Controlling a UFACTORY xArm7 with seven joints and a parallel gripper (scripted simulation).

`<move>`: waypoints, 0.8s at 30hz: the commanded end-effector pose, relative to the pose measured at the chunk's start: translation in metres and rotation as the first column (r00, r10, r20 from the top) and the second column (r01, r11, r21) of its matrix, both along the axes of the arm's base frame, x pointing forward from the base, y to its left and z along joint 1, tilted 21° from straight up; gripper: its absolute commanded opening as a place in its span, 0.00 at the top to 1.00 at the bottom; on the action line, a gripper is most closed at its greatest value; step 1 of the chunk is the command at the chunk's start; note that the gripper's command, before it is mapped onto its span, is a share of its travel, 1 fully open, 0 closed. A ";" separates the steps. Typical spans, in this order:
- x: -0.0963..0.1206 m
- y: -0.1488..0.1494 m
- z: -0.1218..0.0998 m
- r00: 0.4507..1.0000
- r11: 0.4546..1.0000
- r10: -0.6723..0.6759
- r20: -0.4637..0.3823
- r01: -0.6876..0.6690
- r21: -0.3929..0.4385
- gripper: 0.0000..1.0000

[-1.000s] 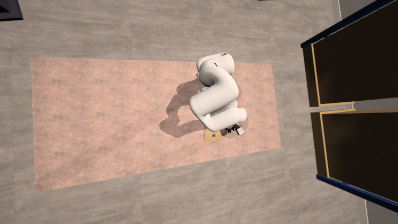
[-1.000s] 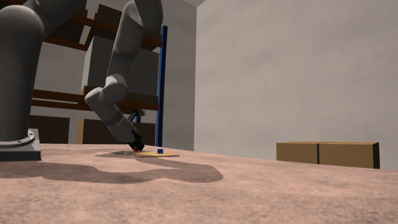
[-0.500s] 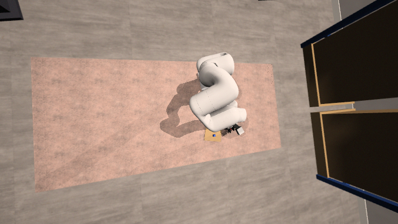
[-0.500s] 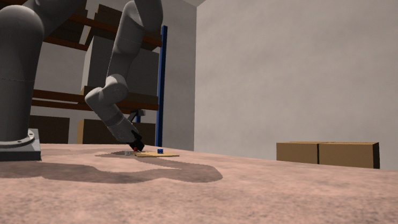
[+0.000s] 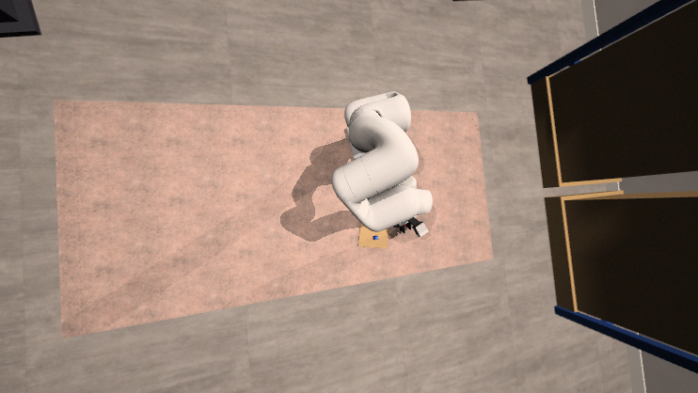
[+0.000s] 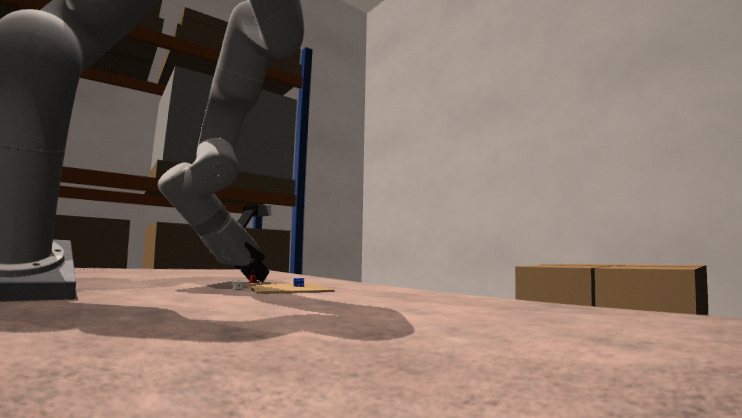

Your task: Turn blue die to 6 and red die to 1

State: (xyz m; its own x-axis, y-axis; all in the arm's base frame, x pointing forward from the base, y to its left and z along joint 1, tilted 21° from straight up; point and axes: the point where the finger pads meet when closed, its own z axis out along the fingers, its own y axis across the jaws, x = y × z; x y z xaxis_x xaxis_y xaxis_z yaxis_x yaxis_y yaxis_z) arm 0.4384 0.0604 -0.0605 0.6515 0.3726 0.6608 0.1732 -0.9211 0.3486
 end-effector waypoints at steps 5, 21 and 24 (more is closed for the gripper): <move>-0.012 0.003 0.013 1.000 1.000 0.002 0.003 -0.002 0.001 0.69; -0.036 0.007 0.034 1.000 1.000 0.002 0.003 -0.002 0.001 0.69; -0.036 0.007 0.035 1.000 1.000 0.002 0.003 -0.002 0.001 0.69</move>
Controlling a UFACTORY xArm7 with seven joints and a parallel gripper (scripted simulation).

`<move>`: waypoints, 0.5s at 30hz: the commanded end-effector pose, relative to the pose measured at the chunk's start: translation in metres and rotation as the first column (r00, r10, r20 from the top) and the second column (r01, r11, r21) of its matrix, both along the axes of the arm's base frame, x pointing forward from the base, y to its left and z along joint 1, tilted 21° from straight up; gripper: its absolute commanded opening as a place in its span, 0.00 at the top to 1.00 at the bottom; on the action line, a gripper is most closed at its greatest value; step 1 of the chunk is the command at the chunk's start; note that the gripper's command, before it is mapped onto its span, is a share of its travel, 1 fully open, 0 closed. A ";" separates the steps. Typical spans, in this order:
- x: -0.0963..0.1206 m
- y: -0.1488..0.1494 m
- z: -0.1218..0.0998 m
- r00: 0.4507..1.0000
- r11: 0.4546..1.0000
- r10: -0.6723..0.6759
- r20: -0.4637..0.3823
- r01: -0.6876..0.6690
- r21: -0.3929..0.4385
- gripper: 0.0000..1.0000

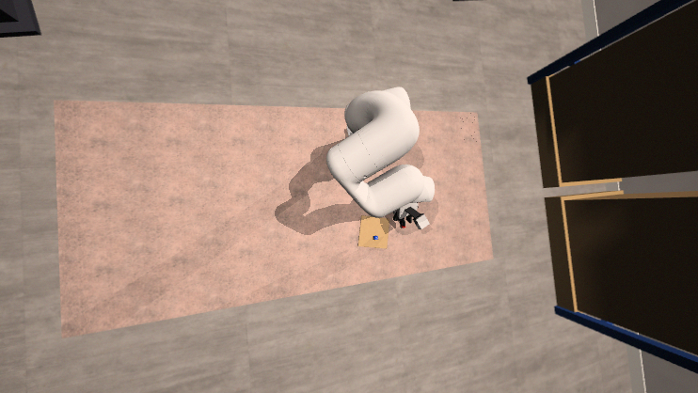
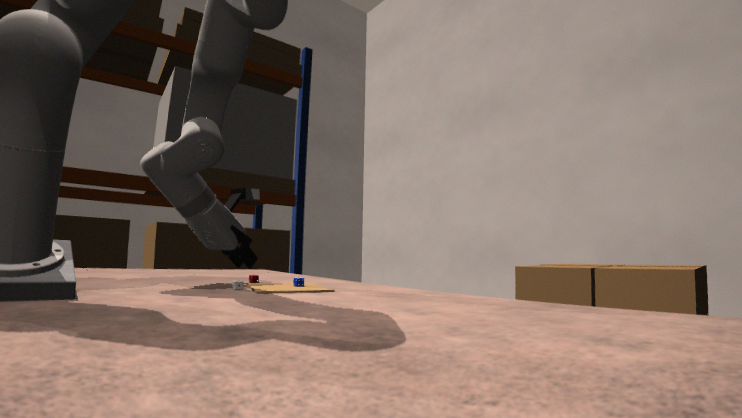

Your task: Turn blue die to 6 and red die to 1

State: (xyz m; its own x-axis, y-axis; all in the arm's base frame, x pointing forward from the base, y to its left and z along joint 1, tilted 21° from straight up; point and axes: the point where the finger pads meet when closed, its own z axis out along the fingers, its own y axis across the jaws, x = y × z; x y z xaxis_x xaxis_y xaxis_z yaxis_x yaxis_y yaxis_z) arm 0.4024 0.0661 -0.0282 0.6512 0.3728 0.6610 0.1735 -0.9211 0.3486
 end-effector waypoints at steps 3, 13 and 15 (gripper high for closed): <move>0.001 0.003 0.007 1.000 1.000 0.001 0.002 -0.001 0.001 0.69; 0.001 0.015 0.038 1.000 1.000 0.001 0.002 -0.001 0.001 0.69; 0.001 0.018 0.045 1.000 1.000 0.001 0.002 -0.001 0.001 0.69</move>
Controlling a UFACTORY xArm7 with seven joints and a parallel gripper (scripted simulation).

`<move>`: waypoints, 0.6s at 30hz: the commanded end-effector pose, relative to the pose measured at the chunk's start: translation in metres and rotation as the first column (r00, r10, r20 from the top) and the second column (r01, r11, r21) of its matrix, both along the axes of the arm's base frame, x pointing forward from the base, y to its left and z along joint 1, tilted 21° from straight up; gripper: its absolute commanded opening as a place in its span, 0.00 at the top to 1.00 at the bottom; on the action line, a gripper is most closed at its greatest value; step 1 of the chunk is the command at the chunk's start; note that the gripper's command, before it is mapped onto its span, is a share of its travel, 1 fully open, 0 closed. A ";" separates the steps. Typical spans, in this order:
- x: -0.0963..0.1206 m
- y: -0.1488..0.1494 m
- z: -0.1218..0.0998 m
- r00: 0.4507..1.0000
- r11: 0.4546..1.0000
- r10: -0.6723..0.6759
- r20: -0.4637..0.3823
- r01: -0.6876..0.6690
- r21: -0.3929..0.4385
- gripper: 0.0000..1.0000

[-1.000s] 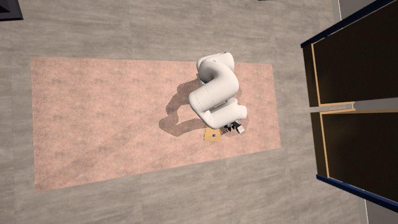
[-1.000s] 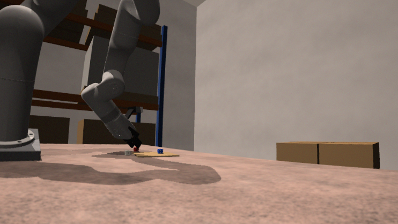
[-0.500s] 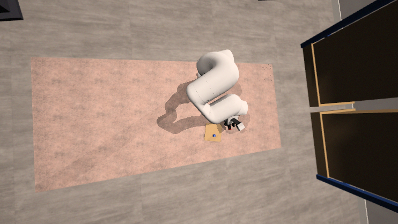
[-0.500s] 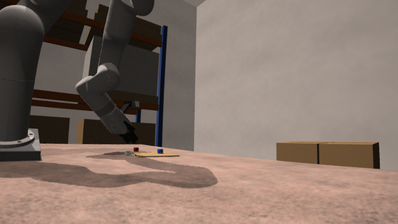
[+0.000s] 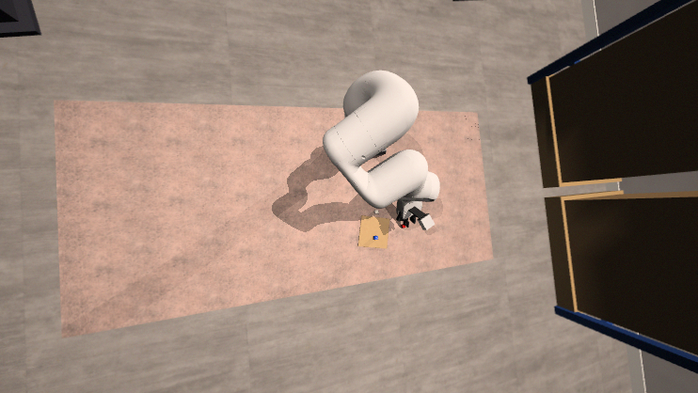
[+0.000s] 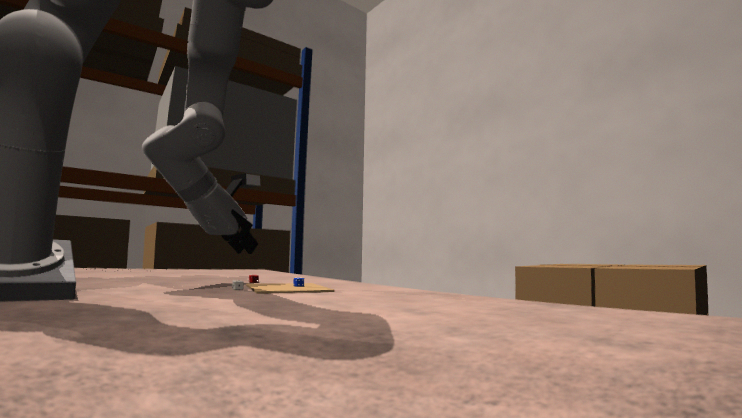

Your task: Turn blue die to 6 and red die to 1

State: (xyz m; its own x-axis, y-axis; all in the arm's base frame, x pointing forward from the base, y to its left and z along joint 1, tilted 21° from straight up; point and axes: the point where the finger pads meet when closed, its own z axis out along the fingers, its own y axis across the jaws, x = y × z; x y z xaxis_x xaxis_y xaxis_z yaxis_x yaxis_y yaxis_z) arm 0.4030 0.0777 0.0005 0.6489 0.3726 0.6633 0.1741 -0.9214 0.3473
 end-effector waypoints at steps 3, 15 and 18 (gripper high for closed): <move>0.001 0.009 0.025 1.000 1.000 0.000 0.000 0.000 -0.001 0.69; 0.005 0.010 0.030 1.000 1.000 -0.011 0.003 0.011 -0.012 0.69; 0.016 0.008 0.035 0.999 0.998 -0.040 0.008 0.040 -0.039 0.69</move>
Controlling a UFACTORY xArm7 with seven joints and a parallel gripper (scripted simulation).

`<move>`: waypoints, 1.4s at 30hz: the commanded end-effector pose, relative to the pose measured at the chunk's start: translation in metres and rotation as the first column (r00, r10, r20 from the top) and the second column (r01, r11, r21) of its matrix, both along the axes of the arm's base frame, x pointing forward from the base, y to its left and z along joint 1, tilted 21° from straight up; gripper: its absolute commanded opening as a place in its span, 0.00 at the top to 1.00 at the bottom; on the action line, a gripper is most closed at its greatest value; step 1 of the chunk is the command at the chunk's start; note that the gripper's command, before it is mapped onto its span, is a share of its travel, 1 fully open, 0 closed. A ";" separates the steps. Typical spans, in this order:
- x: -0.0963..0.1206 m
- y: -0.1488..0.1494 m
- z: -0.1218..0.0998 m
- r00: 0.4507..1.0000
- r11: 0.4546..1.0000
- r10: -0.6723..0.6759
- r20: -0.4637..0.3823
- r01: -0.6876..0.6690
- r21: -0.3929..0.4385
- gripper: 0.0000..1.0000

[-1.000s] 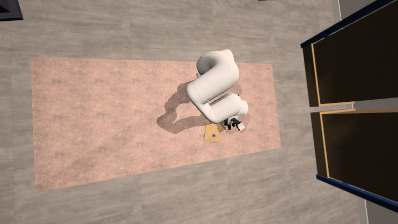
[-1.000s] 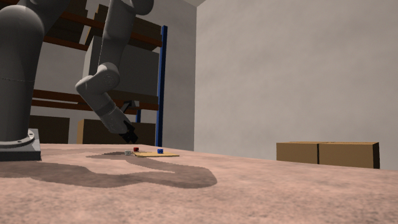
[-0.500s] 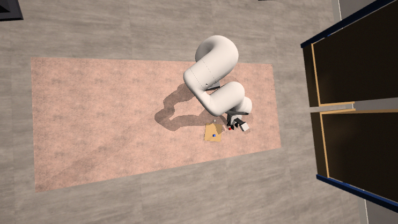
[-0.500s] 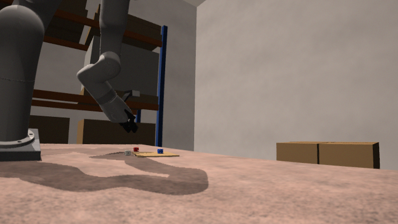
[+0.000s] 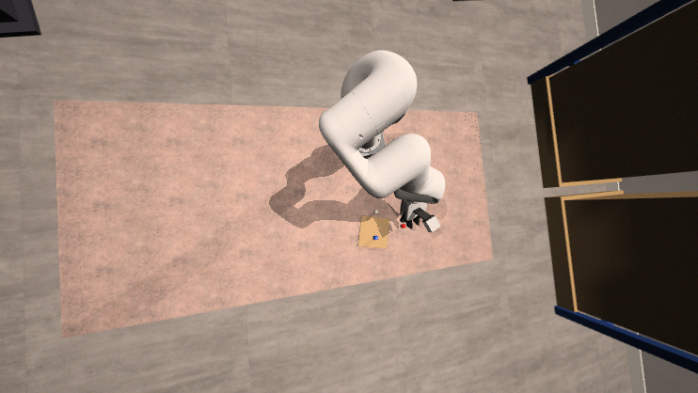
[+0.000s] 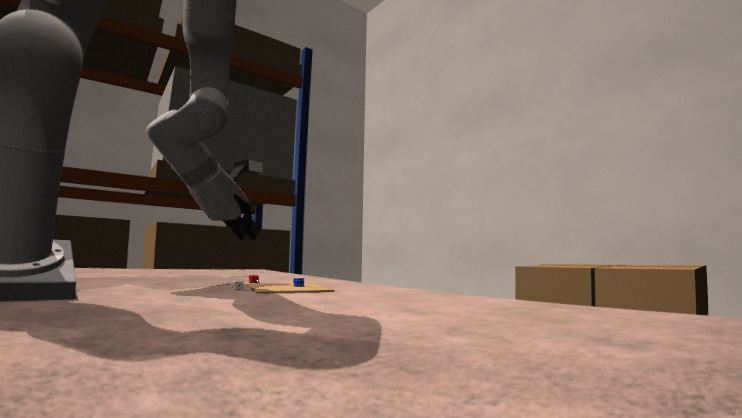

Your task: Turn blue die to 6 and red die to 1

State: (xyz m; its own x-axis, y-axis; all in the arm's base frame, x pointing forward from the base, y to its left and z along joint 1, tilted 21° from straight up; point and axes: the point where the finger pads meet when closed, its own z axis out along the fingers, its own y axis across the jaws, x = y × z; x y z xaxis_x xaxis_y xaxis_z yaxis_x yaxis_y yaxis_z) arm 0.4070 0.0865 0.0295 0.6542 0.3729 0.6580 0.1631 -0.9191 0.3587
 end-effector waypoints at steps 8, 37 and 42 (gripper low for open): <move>0.047 -0.013 0.020 0.988 0.979 -0.153 -0.014 0.149 -0.137 0.69; 0.059 -0.006 0.022 0.761 0.920 -0.381 -0.525 0.254 -0.298 0.69; 0.056 0.003 0.021 0.721 0.930 -0.362 -0.591 0.238 -0.279 0.69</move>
